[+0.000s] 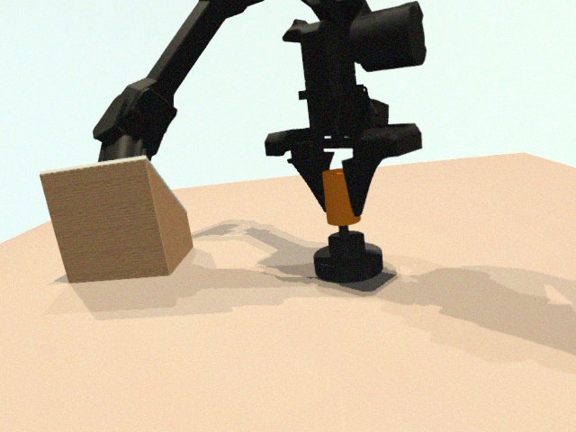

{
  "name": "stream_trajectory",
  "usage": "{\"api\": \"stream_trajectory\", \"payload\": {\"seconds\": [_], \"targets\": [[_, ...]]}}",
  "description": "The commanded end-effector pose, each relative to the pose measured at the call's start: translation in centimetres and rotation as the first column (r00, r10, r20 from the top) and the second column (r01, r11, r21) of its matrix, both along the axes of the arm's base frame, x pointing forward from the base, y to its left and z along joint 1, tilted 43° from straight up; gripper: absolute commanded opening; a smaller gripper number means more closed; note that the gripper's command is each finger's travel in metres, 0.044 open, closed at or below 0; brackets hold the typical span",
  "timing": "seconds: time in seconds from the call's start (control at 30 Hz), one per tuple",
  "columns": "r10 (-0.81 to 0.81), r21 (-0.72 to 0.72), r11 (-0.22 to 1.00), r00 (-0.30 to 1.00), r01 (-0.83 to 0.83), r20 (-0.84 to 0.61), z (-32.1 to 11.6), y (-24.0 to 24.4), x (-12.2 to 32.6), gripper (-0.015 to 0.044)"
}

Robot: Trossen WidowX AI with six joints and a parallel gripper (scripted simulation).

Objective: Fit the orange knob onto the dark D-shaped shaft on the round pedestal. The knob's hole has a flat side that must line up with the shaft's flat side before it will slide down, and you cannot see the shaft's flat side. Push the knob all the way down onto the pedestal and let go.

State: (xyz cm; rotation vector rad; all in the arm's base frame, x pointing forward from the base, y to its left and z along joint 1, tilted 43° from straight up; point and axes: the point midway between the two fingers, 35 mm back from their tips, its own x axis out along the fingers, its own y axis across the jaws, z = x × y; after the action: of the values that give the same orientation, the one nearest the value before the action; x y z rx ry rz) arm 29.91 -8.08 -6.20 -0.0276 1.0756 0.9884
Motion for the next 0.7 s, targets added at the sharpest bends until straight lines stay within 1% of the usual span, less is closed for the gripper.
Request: {"api": "stream_trajectory", "payload": {"seconds": [0.0,0.57,0.67], "targets": [[0.001,-0.002,1.000,1.000,-0.001,0.008,-0.03,-0.11,0.11,0.0000],[0.001,-0.002,1.000,1.000,-0.001,0.007,0.20,-0.19,0.03,0.0000],[0.041,-0.009,0.999,0.998,-0.041,0.043,0.20,-0.21,0.04,0.0000]]}}
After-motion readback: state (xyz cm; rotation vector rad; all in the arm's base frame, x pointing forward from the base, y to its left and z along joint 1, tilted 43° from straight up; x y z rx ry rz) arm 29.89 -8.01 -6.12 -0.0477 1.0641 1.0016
